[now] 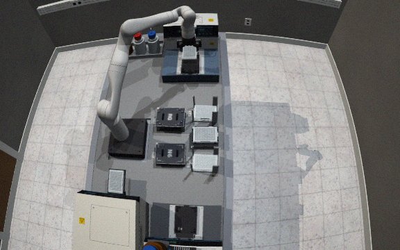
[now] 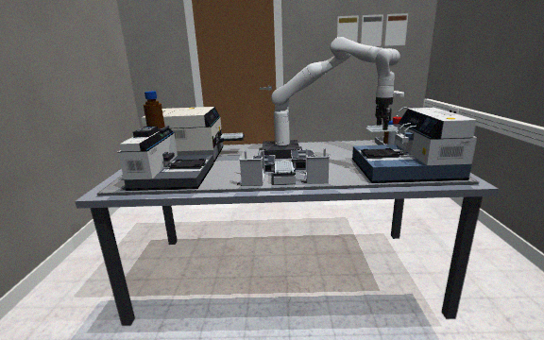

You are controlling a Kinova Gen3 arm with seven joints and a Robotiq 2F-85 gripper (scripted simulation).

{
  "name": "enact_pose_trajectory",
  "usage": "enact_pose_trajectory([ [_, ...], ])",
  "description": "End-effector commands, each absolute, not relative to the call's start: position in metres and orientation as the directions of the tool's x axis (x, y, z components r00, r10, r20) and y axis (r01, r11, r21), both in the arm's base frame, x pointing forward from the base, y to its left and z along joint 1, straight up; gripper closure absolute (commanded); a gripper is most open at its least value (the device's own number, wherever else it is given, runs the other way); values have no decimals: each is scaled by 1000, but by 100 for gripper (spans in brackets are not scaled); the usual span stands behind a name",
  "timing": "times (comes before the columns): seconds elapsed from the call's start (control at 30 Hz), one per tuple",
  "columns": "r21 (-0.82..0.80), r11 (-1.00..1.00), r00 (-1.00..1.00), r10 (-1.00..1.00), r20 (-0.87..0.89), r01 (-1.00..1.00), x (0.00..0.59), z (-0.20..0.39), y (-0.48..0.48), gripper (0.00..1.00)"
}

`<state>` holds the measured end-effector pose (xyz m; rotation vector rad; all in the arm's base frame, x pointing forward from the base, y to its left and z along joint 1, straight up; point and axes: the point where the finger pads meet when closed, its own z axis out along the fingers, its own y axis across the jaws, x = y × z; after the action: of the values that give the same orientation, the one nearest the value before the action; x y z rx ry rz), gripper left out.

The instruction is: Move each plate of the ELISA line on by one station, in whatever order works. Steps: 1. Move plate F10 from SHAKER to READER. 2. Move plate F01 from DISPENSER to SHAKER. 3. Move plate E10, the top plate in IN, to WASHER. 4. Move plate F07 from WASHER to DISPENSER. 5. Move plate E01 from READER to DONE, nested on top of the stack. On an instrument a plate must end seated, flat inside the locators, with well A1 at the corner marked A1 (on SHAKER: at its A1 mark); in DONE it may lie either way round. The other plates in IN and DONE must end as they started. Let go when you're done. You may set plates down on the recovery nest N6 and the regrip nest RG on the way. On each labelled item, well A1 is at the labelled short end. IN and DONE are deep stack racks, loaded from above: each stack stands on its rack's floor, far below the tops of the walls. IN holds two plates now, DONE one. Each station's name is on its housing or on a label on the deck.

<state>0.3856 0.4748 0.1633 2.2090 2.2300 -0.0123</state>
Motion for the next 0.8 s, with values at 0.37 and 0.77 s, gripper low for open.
enact_pose_trajectory([
  [0.37, -1, 8, -8, 1000, -6, 1000, 387, 166, 474, 6],
  [0.77, 5, 40, -40, 999, -7, 999, 388, 168, 467, 6],
])
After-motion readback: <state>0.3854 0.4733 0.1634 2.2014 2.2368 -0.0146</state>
